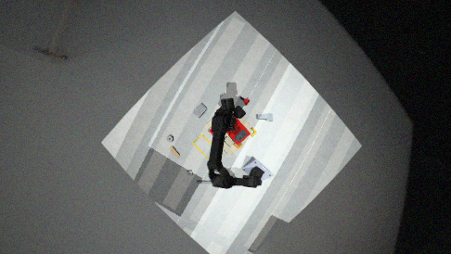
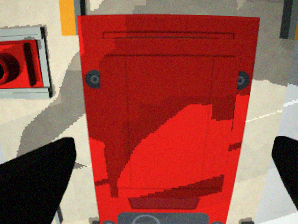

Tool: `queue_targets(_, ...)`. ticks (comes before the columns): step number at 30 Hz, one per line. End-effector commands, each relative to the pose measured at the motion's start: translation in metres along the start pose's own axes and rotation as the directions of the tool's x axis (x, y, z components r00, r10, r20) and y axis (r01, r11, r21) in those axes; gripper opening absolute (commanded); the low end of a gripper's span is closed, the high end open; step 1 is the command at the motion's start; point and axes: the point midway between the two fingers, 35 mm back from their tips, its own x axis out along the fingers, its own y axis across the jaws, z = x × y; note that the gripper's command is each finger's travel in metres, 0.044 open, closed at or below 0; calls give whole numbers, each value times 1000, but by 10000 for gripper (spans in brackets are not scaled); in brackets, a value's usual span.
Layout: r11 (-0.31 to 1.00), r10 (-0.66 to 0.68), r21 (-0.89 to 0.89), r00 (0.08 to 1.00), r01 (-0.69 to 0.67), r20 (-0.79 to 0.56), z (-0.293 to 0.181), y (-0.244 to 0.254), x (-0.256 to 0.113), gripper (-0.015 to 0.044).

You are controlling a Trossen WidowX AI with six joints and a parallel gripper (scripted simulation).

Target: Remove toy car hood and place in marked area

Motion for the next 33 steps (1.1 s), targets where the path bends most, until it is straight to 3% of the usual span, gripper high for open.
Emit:
queue_targets(1,1000,8,12,1000,-7,-5,-2,1,5,440)
queue_targets(33,1000,9,12,1000,-9,-5,-4,2,23,440)
